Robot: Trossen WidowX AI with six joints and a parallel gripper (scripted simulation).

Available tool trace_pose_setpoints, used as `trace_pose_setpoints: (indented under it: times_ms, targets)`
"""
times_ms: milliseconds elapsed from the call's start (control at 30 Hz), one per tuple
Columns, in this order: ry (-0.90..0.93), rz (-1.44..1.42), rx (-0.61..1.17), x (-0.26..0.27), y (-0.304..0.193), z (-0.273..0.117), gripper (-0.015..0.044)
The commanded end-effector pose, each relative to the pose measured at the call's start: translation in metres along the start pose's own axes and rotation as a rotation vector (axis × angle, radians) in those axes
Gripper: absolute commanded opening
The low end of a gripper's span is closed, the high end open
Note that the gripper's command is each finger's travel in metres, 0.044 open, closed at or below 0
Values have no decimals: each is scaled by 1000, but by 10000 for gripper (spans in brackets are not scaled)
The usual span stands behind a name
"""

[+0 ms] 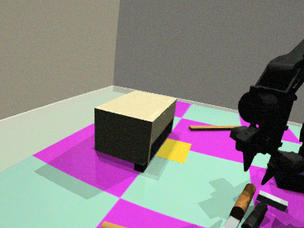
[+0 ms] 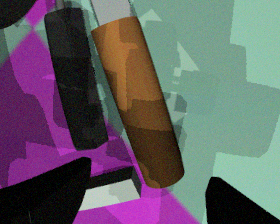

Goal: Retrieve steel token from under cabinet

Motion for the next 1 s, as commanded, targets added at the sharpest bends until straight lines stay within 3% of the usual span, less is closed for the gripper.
trace_pose_setpoints:
  times_ms: [0,967]
  targets:
    - [1,-42,3,0,0,0,270]
    - [1,-272,3,0,0,0,270]
Point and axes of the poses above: the point midway between the two fingers, 35 mm back from their tips, its own z axis out along the fingers, its own x axis across the jaws, y = z × x, the point moved 10 cm from there along -z, back along the fingers, and after that the axes turned 8 degrees about -z, right-handed, at the moved point
